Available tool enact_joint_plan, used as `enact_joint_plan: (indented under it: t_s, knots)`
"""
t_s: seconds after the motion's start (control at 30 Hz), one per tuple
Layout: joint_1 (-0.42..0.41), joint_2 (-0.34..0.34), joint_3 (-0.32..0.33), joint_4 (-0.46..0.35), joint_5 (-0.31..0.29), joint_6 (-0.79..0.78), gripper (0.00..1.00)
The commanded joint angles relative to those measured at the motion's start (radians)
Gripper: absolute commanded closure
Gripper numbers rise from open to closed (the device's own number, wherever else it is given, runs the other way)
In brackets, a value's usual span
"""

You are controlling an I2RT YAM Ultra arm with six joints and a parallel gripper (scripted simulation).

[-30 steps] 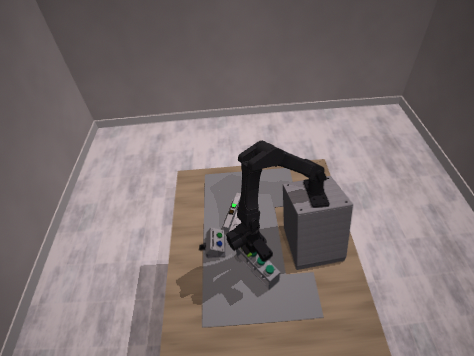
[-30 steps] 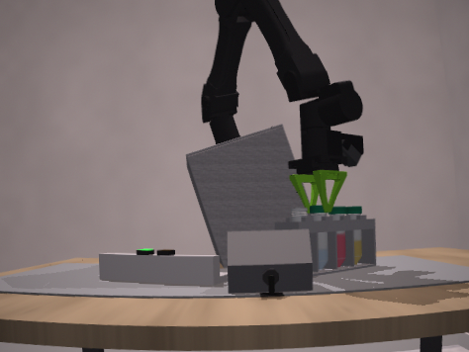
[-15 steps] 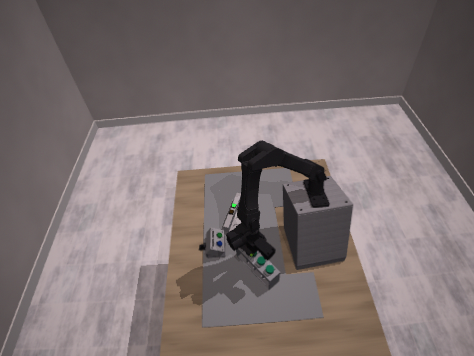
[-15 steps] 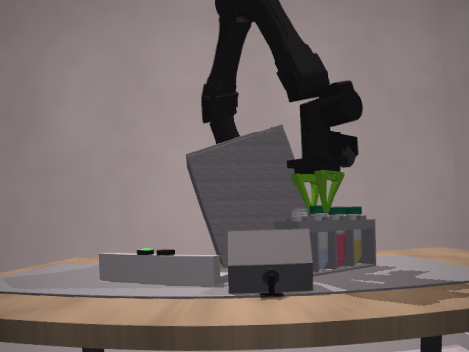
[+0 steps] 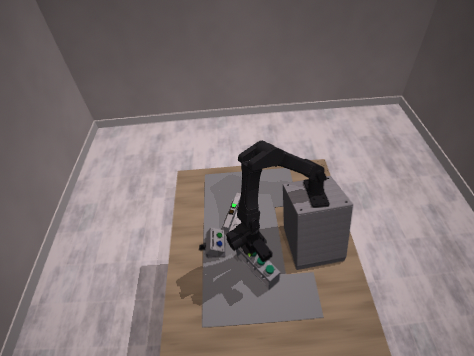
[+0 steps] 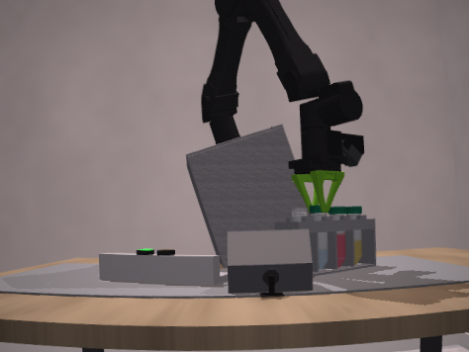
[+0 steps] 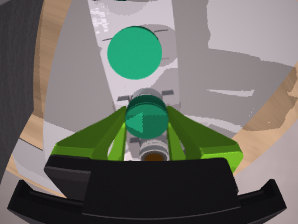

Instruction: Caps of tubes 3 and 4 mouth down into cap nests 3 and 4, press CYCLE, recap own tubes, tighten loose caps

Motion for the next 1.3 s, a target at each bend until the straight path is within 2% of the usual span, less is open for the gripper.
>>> enact_joint_plan:
  t_s: [0.0,0.43,0.5,1.0,1.07,1.27]
  knots:
    - [0.004,-0.015,0.001,0.001,-0.001,0.164,1.00]
    - [0.003,-0.014,0.001,0.002,-0.001,0.814,1.00]
    - [0.003,-0.014,0.001,0.002,-0.001,0.814,1.00]
    - [0.003,-0.012,0.001,0.003,-0.001,1.564,1.00]
    - [0.003,-0.012,0.001,0.003,-0.001,1.564,1.00]
    - [0.003,-0.012,0.001,0.004,0.000,1.864,1.00]
